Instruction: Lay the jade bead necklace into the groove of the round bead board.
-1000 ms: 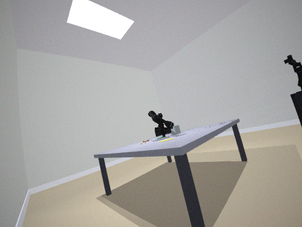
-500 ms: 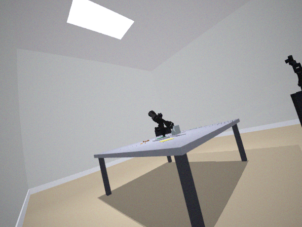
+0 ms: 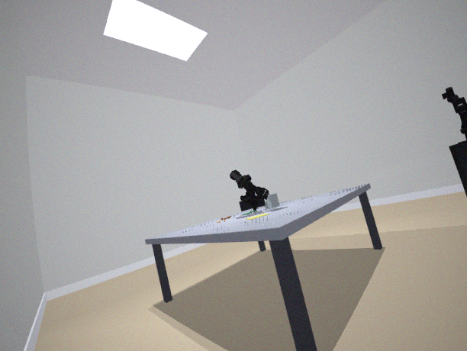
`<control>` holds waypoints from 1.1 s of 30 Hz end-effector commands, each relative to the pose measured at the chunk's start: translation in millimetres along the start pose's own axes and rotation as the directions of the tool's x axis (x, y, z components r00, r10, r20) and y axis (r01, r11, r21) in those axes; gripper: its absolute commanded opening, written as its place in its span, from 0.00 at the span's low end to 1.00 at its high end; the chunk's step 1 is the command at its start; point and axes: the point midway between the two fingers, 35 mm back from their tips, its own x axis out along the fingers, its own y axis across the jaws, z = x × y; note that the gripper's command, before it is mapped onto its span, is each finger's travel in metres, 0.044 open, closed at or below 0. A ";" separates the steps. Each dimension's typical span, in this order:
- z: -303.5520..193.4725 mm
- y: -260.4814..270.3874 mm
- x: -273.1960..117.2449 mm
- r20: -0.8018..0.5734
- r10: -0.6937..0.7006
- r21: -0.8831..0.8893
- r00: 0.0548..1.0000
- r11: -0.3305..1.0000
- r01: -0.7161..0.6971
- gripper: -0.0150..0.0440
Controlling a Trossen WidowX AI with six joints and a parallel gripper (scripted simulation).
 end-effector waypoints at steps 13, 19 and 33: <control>-13.5 7.0 4.3 -0.002 0.003 0.001 1.000 1.000 -0.003 0.25; -12.9 7.8 5.1 -0.006 0.003 0.008 1.000 1.000 -0.003 0.34; -13.4 7.0 -0.7 -0.003 0.003 0.002 1.000 1.000 -0.003 0.97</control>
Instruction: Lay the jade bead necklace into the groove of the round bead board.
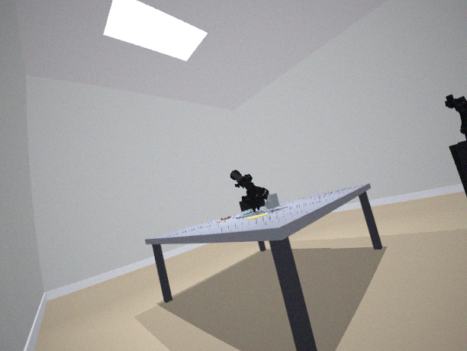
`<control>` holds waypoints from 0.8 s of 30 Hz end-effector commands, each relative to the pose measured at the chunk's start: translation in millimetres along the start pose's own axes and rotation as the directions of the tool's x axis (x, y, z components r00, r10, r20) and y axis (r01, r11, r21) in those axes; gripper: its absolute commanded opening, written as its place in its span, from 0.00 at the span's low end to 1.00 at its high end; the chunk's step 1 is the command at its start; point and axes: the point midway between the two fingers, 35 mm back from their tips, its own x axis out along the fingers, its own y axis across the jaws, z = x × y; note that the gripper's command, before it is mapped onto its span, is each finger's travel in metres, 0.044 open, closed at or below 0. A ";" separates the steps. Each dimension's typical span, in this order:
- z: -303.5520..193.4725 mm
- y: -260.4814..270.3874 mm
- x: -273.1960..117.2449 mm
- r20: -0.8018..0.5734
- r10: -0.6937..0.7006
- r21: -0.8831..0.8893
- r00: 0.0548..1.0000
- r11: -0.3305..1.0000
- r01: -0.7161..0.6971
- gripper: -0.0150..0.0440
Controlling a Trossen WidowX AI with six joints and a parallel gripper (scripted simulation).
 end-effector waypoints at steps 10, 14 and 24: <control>-0.1 -0.1 -5.7 0.001 0.005 -0.001 1.000 1.000 -0.005 1.00; -0.1 -0.1 -5.7 0.001 0.005 -0.001 1.000 1.000 -0.005 1.00; -0.1 -0.1 -5.7 0.001 0.005 -0.001 1.000 1.000 -0.005 1.00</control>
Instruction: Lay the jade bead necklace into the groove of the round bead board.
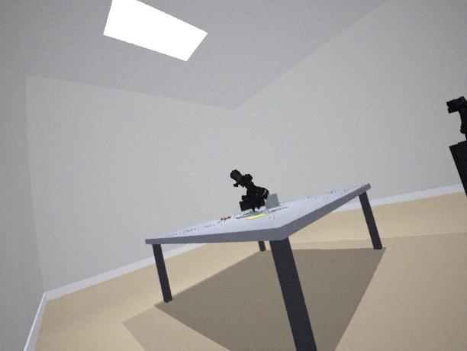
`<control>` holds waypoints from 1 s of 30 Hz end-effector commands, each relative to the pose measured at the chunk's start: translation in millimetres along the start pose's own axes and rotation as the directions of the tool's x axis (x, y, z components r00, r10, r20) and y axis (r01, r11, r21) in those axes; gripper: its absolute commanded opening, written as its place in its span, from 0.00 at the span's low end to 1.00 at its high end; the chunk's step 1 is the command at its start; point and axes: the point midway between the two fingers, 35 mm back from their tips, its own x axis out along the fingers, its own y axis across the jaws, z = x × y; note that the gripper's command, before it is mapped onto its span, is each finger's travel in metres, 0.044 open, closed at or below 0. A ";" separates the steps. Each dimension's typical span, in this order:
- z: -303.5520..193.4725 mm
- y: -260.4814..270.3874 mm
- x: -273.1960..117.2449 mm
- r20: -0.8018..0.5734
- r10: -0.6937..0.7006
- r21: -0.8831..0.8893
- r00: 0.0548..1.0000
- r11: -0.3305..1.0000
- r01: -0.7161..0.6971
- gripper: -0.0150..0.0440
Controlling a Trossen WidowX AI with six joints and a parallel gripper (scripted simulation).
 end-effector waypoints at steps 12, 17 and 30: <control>-0.3 0.1 -0.9 -0.003 0.001 0.004 1.000 1.000 -0.001 1.00; 5.0 2.5 -16.2 -0.004 0.001 -0.193 1.000 0.981 -0.002 0.82; 10.7 4.0 -20.6 -0.003 0.001 -0.383 1.000 0.924 -0.002 0.46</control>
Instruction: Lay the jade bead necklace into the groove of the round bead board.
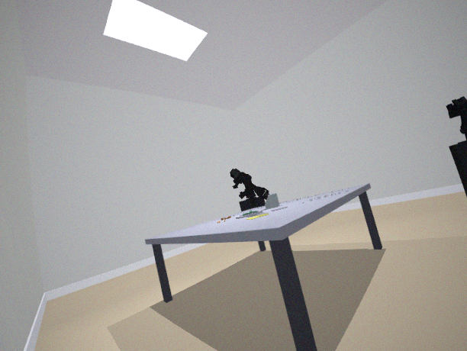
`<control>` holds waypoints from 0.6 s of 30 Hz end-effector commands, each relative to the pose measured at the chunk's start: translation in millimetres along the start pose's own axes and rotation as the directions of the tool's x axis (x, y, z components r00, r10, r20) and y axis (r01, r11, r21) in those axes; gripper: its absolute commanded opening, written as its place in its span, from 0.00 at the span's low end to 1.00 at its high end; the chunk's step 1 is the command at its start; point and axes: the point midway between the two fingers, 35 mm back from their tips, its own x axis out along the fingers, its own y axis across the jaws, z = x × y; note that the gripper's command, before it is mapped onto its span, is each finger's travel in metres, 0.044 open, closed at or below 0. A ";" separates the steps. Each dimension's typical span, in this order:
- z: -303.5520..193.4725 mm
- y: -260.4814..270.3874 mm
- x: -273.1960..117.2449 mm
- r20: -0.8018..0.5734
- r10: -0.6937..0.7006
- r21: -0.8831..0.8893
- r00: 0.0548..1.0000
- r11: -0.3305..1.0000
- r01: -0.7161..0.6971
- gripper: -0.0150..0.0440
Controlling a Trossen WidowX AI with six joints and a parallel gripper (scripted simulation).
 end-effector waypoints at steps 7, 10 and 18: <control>0.3 0.6 5.8 -0.002 0.002 0.000 1.000 1.000 -0.002 0.46; 0.4 0.6 10.6 -0.001 0.002 -0.002 1.000 1.000 -0.002 0.46; 0.5 0.0 23.7 0.000 0.000 -0.005 1.000 1.000 0.000 0.46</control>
